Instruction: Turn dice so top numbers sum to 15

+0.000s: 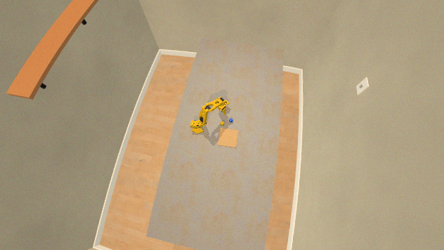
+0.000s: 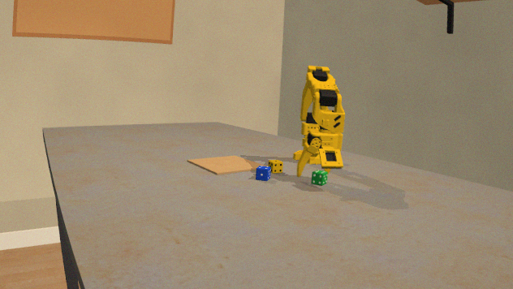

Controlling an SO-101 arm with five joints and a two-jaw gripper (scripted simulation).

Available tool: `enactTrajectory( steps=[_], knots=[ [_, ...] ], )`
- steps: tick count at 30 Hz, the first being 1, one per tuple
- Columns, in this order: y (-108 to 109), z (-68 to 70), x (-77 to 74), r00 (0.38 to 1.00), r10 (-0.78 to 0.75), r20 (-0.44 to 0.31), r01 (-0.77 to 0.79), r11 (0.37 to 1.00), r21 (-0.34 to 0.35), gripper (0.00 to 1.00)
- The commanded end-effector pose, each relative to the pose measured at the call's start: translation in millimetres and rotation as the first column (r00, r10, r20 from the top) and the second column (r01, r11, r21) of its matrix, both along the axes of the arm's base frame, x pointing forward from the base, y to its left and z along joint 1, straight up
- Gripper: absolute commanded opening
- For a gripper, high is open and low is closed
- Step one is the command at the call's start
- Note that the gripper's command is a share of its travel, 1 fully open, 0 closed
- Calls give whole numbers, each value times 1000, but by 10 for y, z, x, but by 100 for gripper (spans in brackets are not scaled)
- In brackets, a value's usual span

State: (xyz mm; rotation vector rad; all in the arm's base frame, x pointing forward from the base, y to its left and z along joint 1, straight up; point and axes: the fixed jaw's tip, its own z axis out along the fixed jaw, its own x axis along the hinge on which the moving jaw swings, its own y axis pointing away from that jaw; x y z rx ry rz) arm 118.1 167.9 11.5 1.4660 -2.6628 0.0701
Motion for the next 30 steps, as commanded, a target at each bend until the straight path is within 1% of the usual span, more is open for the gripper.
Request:
enactTrajectory(
  steps=[1, 7, 19, 30],
  knots=[
    [40, -1, 14, 1000, 15, 20, -15, 999, 29, 31],
    [36, -40, 11, 1000, 15, 20, -15, 999, 29, 31],
    [35, -45, 11, 1000, 15, 20, -15, 999, 29, 31],
    [23, -45, 29, 1000, 15, 19, -15, 999, 29, 28]
  ],
)
